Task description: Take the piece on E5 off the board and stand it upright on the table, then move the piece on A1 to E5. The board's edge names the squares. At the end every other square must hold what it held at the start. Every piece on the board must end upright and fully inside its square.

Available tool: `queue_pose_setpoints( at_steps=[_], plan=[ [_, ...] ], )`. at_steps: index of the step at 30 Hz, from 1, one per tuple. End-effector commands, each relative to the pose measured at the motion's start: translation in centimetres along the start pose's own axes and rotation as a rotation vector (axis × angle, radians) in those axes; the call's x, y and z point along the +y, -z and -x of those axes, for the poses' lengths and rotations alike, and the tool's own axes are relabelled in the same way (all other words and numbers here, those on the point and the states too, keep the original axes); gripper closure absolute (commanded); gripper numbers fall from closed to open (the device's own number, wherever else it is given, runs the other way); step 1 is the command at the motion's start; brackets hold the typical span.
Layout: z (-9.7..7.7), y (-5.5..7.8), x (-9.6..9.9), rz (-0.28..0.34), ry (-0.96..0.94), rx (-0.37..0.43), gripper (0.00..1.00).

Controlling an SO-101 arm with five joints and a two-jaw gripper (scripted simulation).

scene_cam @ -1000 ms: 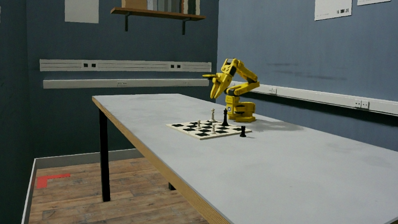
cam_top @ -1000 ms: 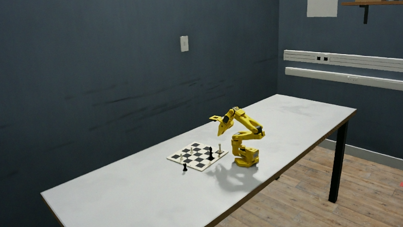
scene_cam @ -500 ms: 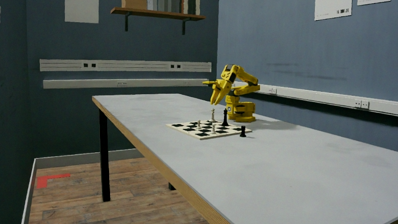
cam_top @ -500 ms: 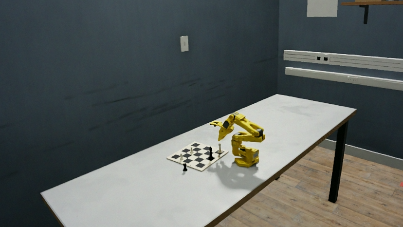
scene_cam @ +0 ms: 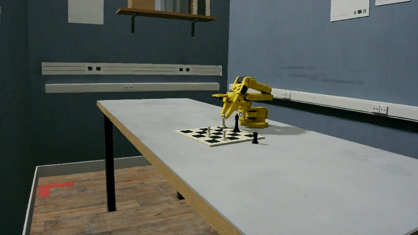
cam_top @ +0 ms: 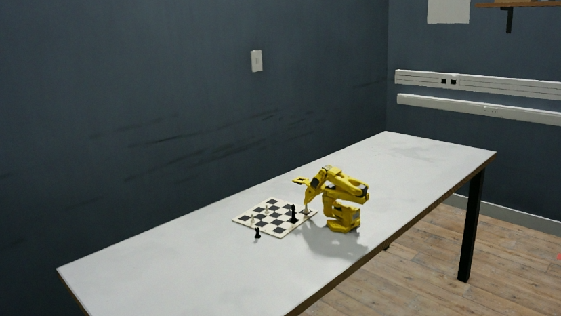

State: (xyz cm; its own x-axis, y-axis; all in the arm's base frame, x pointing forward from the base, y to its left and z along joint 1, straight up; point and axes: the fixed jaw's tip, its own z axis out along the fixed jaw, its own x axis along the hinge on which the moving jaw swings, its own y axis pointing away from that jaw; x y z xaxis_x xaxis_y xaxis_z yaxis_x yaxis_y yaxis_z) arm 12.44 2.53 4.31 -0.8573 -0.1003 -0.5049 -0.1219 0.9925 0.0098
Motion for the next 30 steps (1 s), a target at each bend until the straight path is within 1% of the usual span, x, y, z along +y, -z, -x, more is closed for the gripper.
queue_pose_setpoints(
  at_steps=[1, 8, 30],
  plan=[
    [-0.26, -0.68, -0.11, -0.003, 0.001, -0.008, 0.88],
    [-0.48, -1.07, -0.11, -0.003, 0.001, -0.008, 0.88],
    [-0.22, -1.16, -0.08, -0.002, 0.004, -0.009, 0.88]
  ],
)
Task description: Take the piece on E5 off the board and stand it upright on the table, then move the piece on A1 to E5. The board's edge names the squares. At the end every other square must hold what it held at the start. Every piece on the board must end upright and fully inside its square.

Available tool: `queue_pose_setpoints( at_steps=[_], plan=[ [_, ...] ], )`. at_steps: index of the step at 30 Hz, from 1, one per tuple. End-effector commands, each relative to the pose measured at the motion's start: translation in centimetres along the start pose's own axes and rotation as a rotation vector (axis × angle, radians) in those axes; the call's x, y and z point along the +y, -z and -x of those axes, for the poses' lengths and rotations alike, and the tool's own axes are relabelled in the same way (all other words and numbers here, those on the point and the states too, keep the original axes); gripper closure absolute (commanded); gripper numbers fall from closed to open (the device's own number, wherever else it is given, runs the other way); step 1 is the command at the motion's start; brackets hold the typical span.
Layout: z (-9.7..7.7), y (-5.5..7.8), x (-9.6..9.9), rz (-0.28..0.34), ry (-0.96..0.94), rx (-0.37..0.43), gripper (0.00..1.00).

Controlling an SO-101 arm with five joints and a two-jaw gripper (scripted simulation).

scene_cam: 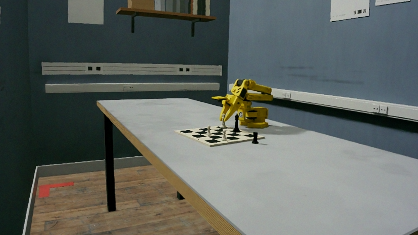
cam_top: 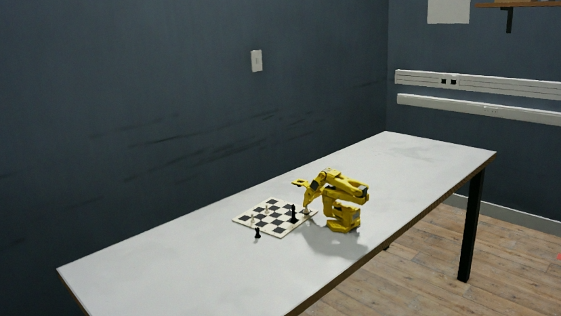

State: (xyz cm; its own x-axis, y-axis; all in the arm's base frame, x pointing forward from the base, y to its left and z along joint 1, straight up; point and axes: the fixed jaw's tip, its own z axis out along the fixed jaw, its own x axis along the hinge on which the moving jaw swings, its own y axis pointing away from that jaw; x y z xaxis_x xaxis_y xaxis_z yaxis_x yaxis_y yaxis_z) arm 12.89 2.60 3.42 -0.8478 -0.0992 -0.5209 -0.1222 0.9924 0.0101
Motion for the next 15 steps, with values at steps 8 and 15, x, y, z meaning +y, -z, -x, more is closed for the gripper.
queue_pose_setpoints(
  at_steps=[8, 15],
  plan=[
    [-0.16, -0.18, -0.31, -0.012, 0.004, 0.010, 0.88],
    [-0.16, -0.18, -0.38, -0.014, 0.004, 0.010, 0.88]
  ],
)
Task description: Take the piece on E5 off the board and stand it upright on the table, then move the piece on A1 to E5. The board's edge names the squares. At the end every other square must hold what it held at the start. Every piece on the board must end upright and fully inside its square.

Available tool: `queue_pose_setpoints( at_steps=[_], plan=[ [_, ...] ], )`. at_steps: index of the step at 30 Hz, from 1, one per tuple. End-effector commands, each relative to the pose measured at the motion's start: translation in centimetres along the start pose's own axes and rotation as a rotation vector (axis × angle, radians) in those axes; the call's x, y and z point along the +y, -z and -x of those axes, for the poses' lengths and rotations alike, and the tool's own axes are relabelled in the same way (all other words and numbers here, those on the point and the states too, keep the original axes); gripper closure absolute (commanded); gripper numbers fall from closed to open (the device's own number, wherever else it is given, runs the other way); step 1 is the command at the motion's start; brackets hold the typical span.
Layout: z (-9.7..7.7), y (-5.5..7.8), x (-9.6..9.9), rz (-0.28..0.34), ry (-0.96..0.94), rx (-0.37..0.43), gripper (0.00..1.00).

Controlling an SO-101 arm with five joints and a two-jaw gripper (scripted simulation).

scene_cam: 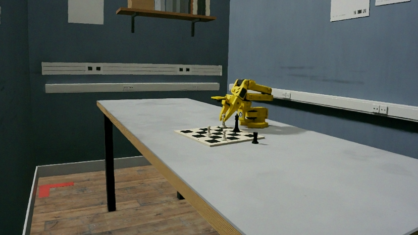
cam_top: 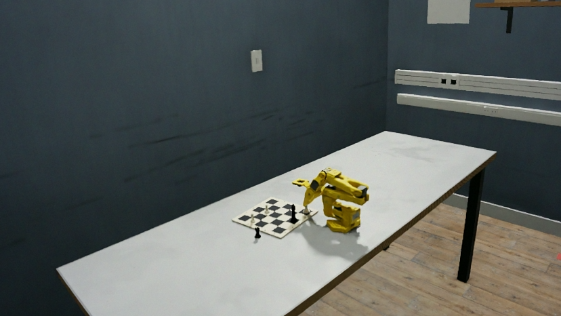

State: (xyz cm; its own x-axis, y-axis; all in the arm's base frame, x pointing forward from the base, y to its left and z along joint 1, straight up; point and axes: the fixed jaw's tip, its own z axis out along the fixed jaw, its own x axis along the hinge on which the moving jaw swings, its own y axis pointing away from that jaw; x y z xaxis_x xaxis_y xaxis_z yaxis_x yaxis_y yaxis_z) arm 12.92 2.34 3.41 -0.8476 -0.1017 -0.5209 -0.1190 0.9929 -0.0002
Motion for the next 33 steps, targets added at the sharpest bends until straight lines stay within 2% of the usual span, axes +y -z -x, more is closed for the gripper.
queue_pose_setpoints(
  at_steps=[1, 33],
  plan=[
    [-0.16, -0.17, -0.11, -0.004, 0.002, 0.010, 0.88],
    [-0.16, -0.17, -0.11, -0.004, 0.002, 0.010, 1.00]
  ],
)
